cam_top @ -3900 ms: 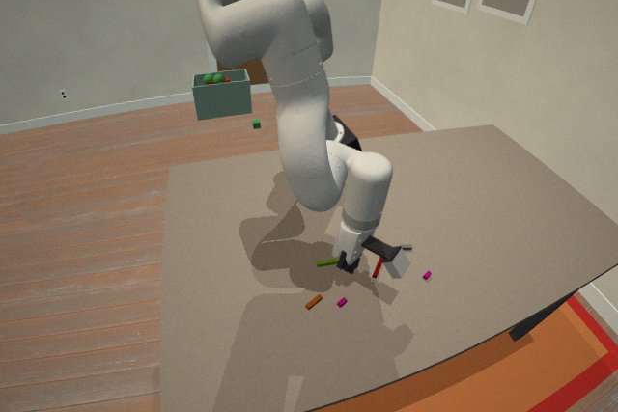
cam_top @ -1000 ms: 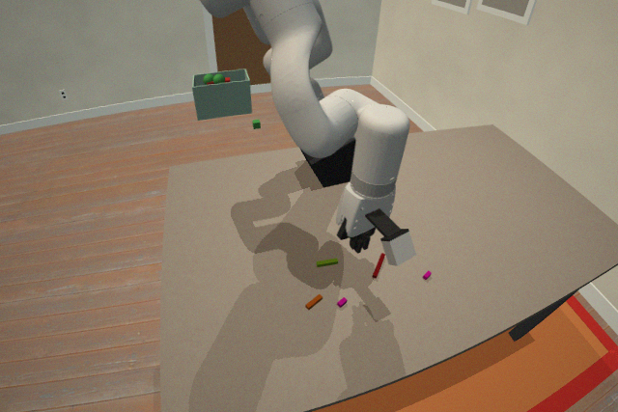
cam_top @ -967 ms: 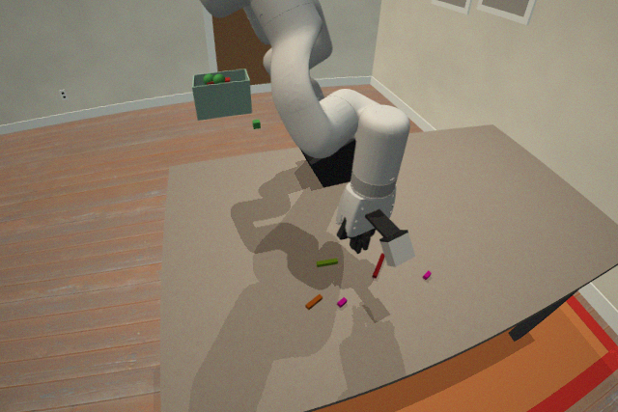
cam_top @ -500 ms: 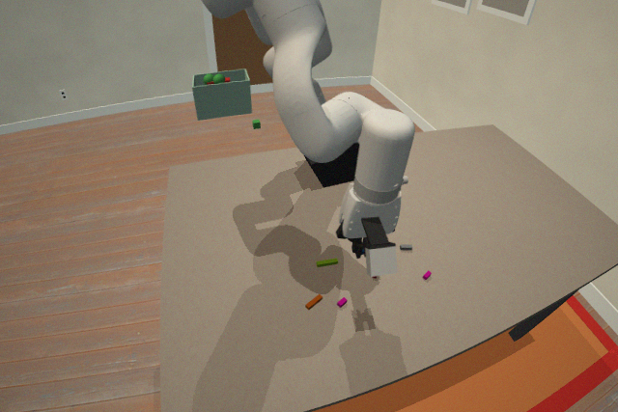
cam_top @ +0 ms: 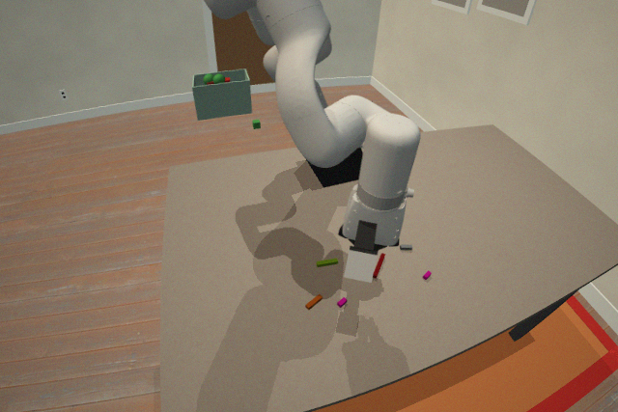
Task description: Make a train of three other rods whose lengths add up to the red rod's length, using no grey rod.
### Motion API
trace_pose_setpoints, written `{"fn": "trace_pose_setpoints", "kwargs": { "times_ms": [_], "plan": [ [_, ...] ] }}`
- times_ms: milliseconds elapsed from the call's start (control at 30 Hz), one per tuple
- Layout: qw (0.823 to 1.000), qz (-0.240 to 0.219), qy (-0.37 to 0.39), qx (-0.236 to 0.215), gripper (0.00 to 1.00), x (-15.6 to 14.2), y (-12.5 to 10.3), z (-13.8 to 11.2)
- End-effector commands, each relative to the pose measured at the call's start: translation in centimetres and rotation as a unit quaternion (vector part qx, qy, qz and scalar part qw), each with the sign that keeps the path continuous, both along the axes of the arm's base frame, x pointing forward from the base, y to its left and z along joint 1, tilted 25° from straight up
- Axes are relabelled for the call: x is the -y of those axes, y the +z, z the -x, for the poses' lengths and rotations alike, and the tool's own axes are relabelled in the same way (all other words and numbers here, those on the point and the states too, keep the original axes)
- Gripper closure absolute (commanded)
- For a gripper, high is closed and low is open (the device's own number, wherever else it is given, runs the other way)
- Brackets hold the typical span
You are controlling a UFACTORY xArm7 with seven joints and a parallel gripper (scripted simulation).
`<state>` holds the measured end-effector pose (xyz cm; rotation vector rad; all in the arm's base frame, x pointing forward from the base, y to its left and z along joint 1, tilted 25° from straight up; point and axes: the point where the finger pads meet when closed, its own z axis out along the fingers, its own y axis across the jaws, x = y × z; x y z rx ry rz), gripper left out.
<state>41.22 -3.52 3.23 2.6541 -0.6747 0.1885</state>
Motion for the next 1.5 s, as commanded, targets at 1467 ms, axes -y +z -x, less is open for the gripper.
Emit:
{"fn": "trace_pose_setpoints", "kwargs": {
  "times_ms": [1467],
  "plan": [
    [0.997, 0.003, -0.065, 0.035, 0.96, 3.1, -7.2, -1.0]
  ]
}}
